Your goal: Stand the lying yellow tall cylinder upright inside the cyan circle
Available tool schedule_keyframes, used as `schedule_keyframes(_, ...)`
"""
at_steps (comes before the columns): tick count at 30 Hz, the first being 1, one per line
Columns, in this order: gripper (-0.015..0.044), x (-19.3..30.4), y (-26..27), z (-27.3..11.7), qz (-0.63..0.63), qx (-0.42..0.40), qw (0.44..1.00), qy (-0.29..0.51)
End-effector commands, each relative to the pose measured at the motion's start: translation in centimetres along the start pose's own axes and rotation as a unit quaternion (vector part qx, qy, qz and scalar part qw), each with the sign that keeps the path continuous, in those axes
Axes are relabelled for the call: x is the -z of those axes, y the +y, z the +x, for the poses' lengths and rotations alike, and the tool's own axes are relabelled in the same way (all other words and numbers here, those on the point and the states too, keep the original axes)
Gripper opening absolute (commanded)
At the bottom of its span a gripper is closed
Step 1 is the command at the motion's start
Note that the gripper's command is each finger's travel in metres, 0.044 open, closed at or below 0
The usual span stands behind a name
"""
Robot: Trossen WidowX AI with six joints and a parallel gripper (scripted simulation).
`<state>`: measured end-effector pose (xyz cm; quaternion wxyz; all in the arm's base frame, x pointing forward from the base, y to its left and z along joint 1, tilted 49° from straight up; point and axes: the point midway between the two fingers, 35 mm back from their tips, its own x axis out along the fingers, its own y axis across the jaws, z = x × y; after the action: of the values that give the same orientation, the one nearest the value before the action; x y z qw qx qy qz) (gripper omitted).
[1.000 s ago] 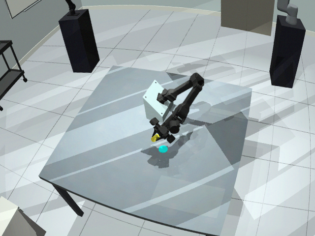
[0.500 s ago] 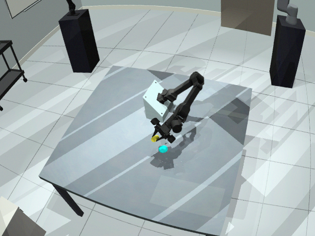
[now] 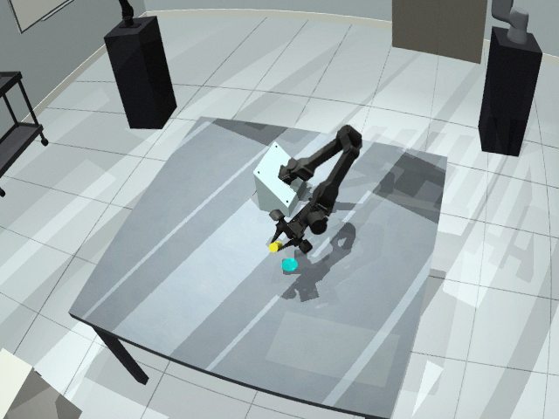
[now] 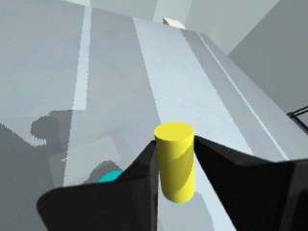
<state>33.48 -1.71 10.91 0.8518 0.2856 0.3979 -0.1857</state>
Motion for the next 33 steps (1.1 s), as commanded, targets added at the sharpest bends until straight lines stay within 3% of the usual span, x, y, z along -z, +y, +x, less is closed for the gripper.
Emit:
schedule_keyframes(1,0.0105,-0.2,0.1,-0.3,0.006,-0.002,1.000,-0.018)
schedule_keyframes(33,0.0105,-0.6,0.5,-1.6,0.053,-0.020,0.991,-0.121)
